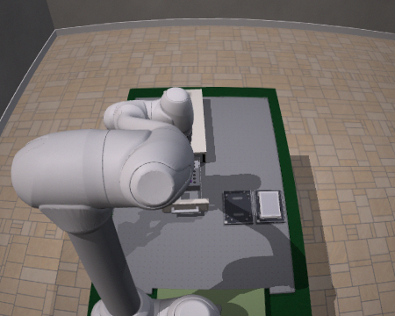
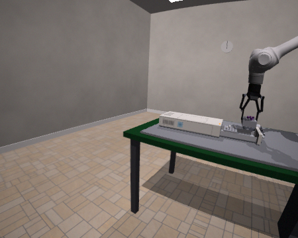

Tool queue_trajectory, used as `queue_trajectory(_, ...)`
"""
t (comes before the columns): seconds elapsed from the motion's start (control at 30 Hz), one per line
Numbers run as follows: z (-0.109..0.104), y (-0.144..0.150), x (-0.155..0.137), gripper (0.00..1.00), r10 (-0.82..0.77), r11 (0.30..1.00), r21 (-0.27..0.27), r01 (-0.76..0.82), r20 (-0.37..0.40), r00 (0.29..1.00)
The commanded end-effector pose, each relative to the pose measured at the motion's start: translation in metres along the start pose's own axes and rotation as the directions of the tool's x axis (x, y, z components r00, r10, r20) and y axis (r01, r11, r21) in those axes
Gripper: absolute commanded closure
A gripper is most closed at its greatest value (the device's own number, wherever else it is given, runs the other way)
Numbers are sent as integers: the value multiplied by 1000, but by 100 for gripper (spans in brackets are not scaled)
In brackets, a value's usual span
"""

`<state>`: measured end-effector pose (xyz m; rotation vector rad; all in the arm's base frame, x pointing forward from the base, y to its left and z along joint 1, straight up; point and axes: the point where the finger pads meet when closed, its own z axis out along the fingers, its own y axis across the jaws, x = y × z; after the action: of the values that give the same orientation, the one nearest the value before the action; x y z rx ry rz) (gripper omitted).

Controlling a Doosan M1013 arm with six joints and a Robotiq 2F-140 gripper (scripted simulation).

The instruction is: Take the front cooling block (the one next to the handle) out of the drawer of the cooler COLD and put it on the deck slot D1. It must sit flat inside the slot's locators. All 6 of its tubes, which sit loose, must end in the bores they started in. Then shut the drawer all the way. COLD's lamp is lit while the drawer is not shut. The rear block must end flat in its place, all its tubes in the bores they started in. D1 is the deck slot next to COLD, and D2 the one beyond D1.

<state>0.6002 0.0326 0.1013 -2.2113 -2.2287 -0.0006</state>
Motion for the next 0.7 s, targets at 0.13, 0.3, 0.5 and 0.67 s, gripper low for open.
queue_trajectory(0.13,-9,1,0,90,0,1000,-1,0,0,1000)
queue_trajectory(0.3,-15,1,0,90,0,1000,-1,0,0,1000)
queue_trajectory(0.5,-23,1,0,90,0,1000,-1,0,0,1000)
queue_trajectory(0.67,-25,1,0,90,0,1000,-1,0,0,1000)
